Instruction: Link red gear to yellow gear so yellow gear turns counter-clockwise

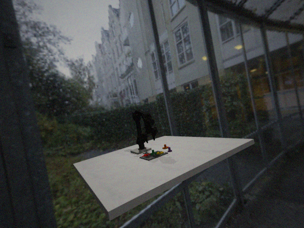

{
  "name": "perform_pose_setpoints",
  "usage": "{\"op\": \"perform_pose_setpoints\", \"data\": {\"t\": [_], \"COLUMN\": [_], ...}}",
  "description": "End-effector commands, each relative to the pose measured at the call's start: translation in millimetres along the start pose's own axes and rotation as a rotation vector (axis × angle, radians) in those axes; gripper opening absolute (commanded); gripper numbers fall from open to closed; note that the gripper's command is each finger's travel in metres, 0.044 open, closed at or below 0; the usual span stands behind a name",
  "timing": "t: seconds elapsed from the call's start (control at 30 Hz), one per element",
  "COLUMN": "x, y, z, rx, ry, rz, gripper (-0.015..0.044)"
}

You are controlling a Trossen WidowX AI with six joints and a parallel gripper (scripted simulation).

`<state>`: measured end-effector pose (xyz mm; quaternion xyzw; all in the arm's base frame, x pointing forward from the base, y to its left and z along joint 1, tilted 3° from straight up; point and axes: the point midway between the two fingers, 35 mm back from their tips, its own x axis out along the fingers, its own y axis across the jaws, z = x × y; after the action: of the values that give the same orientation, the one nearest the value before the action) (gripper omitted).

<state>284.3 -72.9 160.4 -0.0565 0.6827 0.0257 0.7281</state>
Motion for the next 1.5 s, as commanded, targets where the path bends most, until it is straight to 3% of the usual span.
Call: {"op": "perform_pose_setpoints", "data": {"t": [0.0,0.17,0.47,0.83,1.47], "x": [-0.5,-4.2,-21.9,-45.3,-46.7], "y": [0.2,27.3,149.1,291.3,298.7], "z": [-0.2,9.6,24.4,-23.9,-28.9], "rx": [0.002,-0.006,-0.012,0.002,0.003], "ry": [0.0,-0.002,-0.01,0.003,0.004], "rz": [0.0,0.004,0.017,0.028,0.028], "gripper": [0.044,0.044,0.044,0.044,0.044]}}
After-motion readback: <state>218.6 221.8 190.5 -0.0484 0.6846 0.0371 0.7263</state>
